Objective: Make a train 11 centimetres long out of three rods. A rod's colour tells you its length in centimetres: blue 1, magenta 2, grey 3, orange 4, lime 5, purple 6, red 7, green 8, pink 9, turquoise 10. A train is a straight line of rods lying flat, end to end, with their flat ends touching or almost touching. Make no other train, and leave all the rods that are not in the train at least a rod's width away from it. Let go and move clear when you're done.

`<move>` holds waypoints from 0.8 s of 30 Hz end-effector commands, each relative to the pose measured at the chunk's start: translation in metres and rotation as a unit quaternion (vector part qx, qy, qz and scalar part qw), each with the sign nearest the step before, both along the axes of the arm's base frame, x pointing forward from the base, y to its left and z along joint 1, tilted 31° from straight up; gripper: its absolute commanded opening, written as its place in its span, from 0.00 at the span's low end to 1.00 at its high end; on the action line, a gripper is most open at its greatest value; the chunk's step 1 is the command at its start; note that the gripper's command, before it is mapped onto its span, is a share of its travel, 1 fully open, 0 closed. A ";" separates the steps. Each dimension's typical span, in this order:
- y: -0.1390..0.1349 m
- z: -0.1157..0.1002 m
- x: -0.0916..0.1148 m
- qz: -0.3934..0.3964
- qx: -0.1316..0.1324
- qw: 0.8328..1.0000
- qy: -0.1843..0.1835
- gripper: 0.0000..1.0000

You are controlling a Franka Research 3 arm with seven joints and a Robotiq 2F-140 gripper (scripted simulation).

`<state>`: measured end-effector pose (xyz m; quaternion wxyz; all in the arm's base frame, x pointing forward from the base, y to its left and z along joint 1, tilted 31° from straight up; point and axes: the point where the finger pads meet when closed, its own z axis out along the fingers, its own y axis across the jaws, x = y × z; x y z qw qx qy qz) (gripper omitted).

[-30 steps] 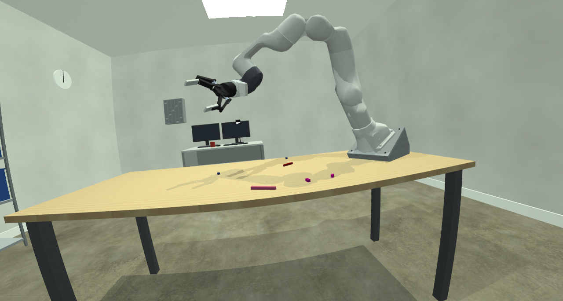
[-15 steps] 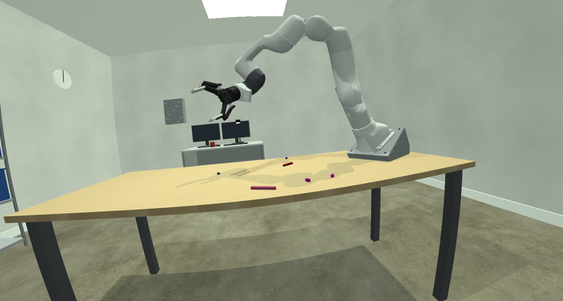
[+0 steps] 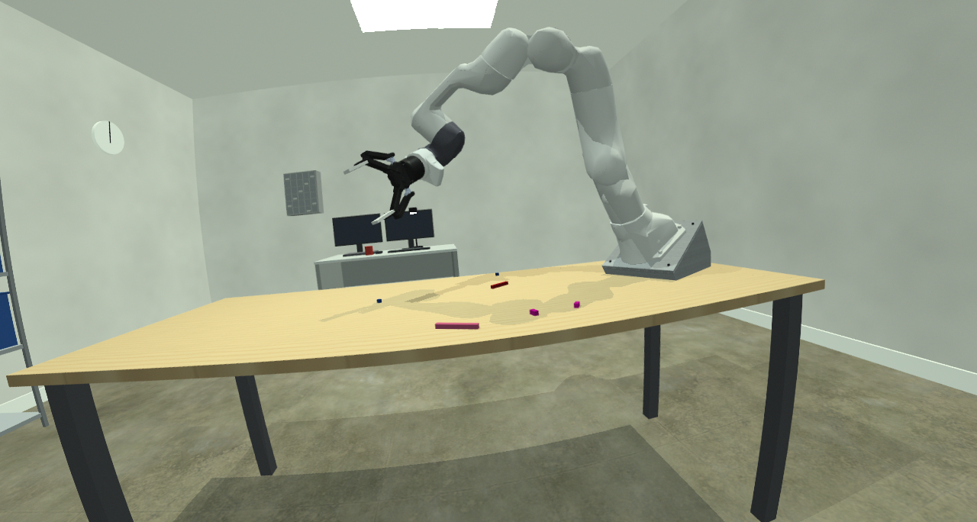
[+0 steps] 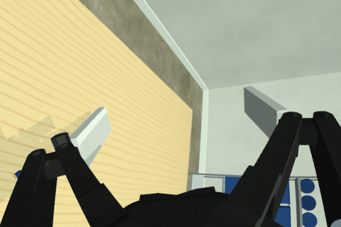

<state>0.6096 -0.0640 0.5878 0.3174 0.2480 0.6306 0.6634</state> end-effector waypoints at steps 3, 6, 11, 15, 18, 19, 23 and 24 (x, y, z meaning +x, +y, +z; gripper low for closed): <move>-0.008 -0.016 0.001 -0.017 -0.069 0.996 -0.047 1.00; -0.017 -0.030 -0.001 -0.026 -0.102 0.993 -0.059 1.00; -0.025 -0.043 -0.002 -0.034 -0.135 0.988 -0.070 1.00; -0.032 -0.055 -0.004 -0.039 -0.165 0.982 -0.080 1.00; -0.037 -0.064 -0.005 -0.043 -0.185 0.978 -0.086 1.00; -0.039 -0.067 -0.006 -0.044 -0.192 0.976 -0.089 1.00; -0.046 -0.078 -0.008 -0.048 -0.221 0.969 -0.098 1.00; -0.046 -0.078 -0.008 -0.048 -0.221 0.969 -0.098 1.00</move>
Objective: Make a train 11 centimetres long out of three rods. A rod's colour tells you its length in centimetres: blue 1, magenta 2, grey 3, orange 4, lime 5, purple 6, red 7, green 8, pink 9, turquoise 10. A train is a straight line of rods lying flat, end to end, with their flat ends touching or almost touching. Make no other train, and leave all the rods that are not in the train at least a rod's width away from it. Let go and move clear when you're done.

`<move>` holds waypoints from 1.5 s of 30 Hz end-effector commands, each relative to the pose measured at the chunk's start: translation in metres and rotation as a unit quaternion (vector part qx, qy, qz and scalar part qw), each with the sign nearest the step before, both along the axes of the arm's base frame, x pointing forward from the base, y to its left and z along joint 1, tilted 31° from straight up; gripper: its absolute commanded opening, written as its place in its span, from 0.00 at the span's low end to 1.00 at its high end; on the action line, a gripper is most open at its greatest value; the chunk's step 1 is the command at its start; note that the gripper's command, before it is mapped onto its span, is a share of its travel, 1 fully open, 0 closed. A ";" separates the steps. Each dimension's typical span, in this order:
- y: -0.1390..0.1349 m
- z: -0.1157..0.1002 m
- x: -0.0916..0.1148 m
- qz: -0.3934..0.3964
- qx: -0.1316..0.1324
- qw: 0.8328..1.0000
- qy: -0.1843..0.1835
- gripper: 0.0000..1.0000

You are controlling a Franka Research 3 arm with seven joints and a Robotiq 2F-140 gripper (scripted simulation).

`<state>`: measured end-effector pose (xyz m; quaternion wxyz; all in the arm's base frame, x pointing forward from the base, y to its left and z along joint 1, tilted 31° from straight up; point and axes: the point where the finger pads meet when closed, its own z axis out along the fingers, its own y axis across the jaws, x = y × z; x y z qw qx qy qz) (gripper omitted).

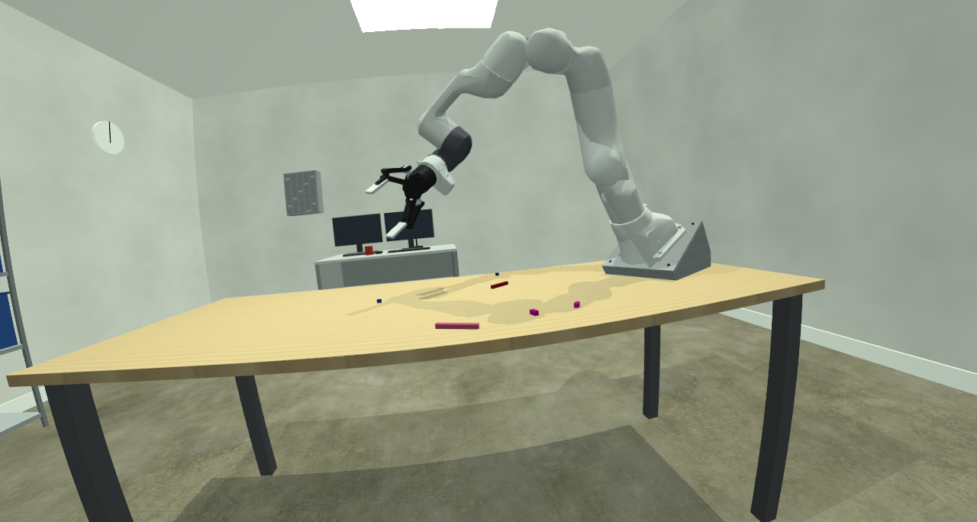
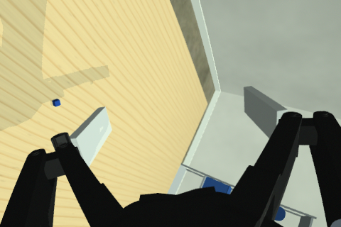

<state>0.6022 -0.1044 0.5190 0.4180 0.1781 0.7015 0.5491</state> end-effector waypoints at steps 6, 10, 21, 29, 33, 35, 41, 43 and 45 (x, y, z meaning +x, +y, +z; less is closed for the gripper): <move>-0.017 -0.029 -0.005 -0.009 -0.107 0.993 -0.052 1.00; -0.023 -0.039 -0.008 -0.011 -0.135 0.989 -0.059 1.00; -0.041 -0.069 -0.017 -0.012 -0.212 0.974 -0.079 1.00; -0.053 -0.091 -0.025 -0.009 -0.269 0.958 -0.093 1.00; -0.059 -0.101 -0.029 -0.007 -0.296 0.950 -0.100 1.00; -0.059 -0.101 -0.029 -0.007 -0.296 0.950 -0.100 1.00; -0.071 -0.122 -0.039 0.001 -0.351 0.929 -0.113 1.00; -0.073 -0.124 -0.040 0.002 -0.357 0.927 -0.114 1.00; -0.077 -0.133 -0.044 0.006 -0.378 0.918 -0.119 1.00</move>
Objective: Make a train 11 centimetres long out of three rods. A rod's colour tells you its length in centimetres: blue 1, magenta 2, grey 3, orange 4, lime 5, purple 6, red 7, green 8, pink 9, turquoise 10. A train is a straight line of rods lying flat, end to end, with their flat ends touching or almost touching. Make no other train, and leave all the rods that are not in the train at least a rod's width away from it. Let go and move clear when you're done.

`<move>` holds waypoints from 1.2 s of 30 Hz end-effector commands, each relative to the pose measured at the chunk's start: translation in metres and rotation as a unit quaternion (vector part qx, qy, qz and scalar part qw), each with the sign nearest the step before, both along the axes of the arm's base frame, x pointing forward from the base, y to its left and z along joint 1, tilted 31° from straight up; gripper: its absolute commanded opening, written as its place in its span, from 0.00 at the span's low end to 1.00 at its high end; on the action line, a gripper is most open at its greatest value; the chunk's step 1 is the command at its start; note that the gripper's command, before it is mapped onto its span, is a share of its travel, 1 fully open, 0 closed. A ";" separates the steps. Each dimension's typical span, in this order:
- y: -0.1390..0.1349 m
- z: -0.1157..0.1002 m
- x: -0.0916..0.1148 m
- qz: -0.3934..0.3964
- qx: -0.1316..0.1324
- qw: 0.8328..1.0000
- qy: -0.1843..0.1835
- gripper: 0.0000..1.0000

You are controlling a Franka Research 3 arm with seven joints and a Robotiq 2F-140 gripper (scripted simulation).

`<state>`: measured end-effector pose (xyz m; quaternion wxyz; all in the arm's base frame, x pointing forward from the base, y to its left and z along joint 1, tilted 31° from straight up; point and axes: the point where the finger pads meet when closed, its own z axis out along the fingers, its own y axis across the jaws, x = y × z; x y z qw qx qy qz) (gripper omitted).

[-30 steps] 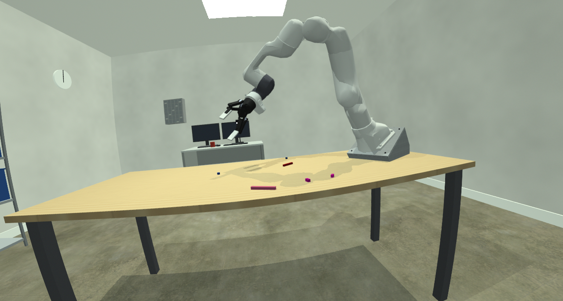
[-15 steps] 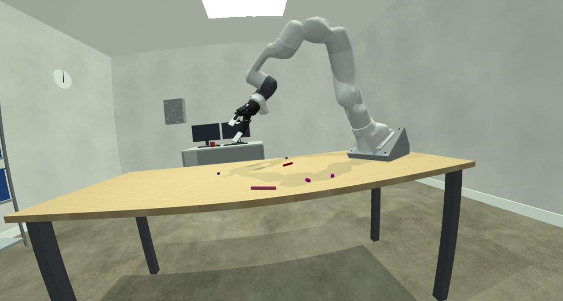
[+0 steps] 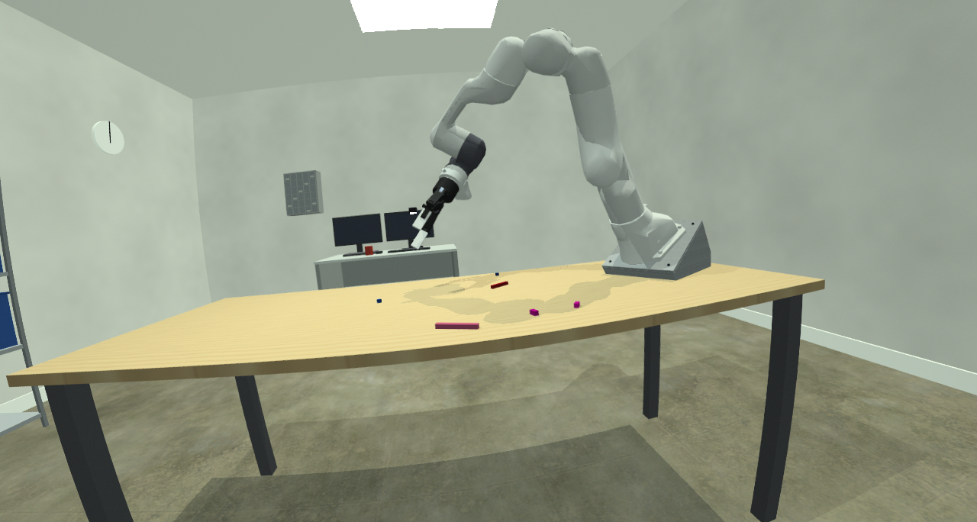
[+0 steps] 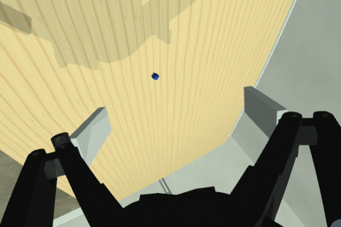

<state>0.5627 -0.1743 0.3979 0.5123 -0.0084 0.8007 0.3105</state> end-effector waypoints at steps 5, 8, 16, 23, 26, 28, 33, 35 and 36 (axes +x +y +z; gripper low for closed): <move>-0.015 -0.025 -0.011 0.021 -0.106 0.993 -0.038 1.00; -0.019 -0.032 -0.015 0.025 -0.126 0.991 -0.042 1.00; -0.028 -0.049 -0.025 0.037 -0.175 0.983 -0.049 1.00; -0.038 -0.068 -0.037 0.053 -0.228 0.971 -0.057 1.00; -0.040 -0.071 -0.039 0.056 -0.239 0.968 -0.059 1.00; -0.045 -0.081 -0.046 0.066 -0.267 0.959 -0.062 1.00; -0.051 -0.093 -0.054 0.079 -0.300 0.948 -0.067 1.00; -0.053 -0.098 -0.057 0.085 -0.314 0.943 -0.069 1.00; -0.055 -0.100 -0.059 0.088 -0.321 0.941 -0.070 1.00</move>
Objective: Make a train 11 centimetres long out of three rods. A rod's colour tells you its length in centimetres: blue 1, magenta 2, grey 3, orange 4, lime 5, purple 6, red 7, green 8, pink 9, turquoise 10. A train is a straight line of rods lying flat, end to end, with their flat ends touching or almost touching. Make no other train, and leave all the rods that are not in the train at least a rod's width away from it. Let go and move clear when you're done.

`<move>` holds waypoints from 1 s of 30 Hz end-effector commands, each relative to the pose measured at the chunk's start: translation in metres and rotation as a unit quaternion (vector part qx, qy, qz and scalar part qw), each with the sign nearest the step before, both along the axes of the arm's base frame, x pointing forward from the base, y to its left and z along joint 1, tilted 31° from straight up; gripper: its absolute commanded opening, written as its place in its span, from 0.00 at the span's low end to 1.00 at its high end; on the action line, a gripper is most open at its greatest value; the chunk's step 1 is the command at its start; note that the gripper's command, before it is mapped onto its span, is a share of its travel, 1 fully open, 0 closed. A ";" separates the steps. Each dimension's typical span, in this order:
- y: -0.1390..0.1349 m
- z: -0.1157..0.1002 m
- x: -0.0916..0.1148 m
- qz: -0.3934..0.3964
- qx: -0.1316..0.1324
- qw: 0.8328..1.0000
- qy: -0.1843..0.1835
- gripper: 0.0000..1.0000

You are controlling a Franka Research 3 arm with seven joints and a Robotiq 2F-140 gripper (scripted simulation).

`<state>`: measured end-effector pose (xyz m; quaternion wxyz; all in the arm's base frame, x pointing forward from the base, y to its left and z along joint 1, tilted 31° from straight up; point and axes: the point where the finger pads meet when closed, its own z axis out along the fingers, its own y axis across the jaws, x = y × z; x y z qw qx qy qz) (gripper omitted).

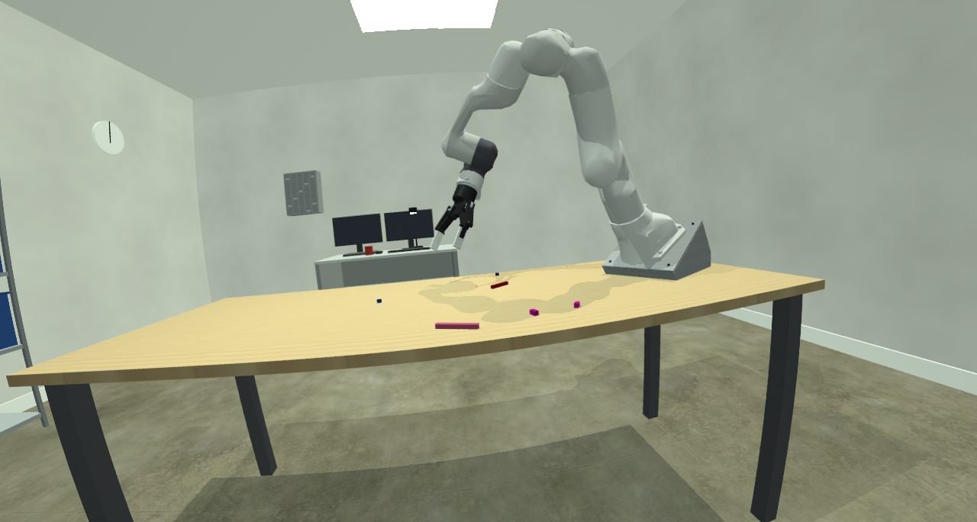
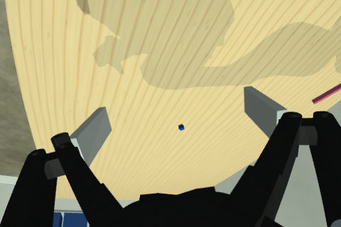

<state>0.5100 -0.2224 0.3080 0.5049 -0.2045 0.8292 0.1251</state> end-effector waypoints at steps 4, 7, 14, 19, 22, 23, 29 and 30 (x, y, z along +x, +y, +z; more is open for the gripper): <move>-0.010 -0.017 -0.012 0.038 -0.087 0.995 -0.028 1.00; -0.013 -0.024 -0.017 0.046 -0.106 0.993 -0.029 1.00; -0.022 -0.042 -0.031 0.073 -0.162 0.984 -0.034 1.00; -0.027 -0.053 -0.041 0.090 -0.194 0.976 -0.036 1.00; -0.028 -0.055 -0.043 0.094 -0.201 0.974 -0.037 1.00; -0.031 -0.061 -0.048 0.104 -0.219 0.969 -0.038 1.00; -0.036 -0.074 -0.059 0.127 -0.257 0.957 -0.041 1.00; -0.037 -0.076 -0.061 0.131 -0.263 0.955 -0.041 1.00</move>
